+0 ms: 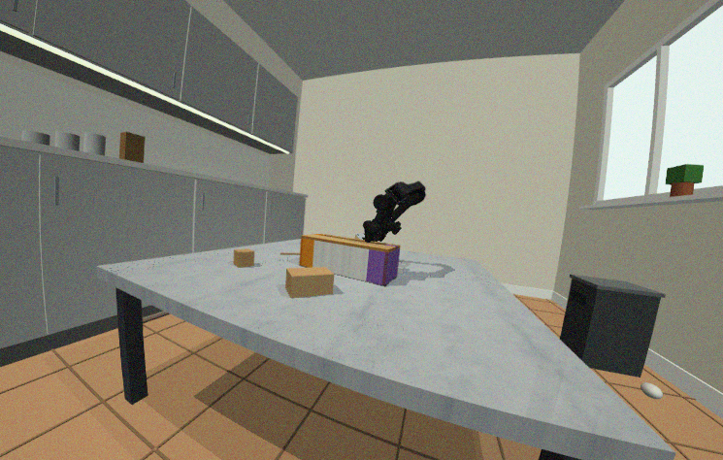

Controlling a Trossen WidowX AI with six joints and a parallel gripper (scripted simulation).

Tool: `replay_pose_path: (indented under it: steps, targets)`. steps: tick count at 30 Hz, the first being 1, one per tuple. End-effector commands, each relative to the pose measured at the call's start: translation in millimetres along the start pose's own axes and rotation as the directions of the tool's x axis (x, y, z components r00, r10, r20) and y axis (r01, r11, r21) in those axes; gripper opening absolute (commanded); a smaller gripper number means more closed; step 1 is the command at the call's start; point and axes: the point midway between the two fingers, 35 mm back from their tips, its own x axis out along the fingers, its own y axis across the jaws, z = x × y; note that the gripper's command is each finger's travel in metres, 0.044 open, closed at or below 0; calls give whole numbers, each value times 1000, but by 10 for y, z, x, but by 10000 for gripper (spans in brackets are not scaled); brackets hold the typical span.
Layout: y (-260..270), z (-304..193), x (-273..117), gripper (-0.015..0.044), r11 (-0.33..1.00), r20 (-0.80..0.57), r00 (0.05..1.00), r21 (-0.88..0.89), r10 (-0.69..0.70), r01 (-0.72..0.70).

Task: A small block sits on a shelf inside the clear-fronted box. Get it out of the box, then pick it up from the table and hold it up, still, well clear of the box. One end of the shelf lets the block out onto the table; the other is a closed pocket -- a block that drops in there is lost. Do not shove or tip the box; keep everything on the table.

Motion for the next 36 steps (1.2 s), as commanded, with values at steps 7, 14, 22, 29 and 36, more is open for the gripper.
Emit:
replay_pose_path:
  steps: [7, 14, 22, 29, 36]
  targets:
    - [6, 70, 162, 400, 1000, 5, 1000, 3, 2, -2]
    - [13, 116, 266, 400, 1000, 6, 1000, 3, 2, -2]
    - [7, 59, 260, 400, 1000, 3, 1000, 0, 0, 0]
    - [12, -125, 337, 400, 1000, 1, 1000, 0, 2, -2]
    - [14, -221, 372, 400, 1000, 1, 1000, 1, 2, -2]
